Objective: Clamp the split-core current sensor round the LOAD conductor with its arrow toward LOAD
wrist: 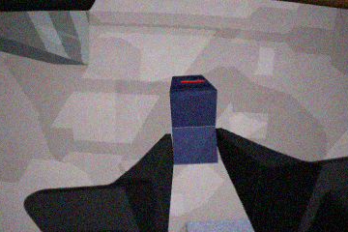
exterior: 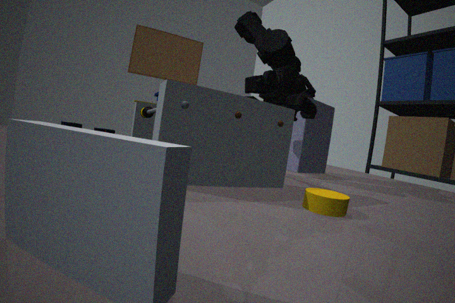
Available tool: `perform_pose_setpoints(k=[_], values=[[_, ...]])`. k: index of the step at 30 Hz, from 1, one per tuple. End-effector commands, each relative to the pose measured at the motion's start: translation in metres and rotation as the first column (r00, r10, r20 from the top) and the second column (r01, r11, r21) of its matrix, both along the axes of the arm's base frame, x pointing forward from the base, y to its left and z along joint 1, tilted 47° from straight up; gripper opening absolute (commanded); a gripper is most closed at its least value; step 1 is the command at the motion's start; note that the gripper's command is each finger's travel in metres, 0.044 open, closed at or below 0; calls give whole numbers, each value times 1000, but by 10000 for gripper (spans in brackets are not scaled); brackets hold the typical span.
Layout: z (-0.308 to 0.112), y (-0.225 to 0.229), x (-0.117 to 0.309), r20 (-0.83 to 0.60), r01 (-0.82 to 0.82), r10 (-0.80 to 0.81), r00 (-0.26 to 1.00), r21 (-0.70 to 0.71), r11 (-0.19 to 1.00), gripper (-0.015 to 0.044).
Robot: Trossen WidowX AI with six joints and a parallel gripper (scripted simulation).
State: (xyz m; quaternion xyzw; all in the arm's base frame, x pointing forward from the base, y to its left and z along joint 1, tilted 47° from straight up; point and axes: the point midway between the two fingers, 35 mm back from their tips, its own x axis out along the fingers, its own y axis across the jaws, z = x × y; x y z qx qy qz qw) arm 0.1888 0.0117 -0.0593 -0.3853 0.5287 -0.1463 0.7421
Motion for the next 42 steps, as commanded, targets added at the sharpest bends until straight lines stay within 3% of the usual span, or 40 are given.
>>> perform_pose_setpoints(k=[1, 11, 17, 22, 29, 30, 36, 42], values=[[0, 0, 0, 0, 0, 0, 1000, 0, 1000, 26], [0, 0, 0, 0, 0, 0, 1000, 0, 1000, 287], [4, 5, -3, -1, -1, 1, 1000, 5, 1000, 287], [36, 33, -25, 7, 3, -3, 1000, 13, 1000, 287], [37, 34, -26, 8, 3, -3, 1000, 12, 1000, 287], [37, 34, -26, -3, -5, 5, 1000, 6, 1000, 313], [39, 38, -16, -380, -304, 235, 895, -132, 944, 320], [40, 41, -5, -754, -631, 369, 544, -78, 772, 320]])
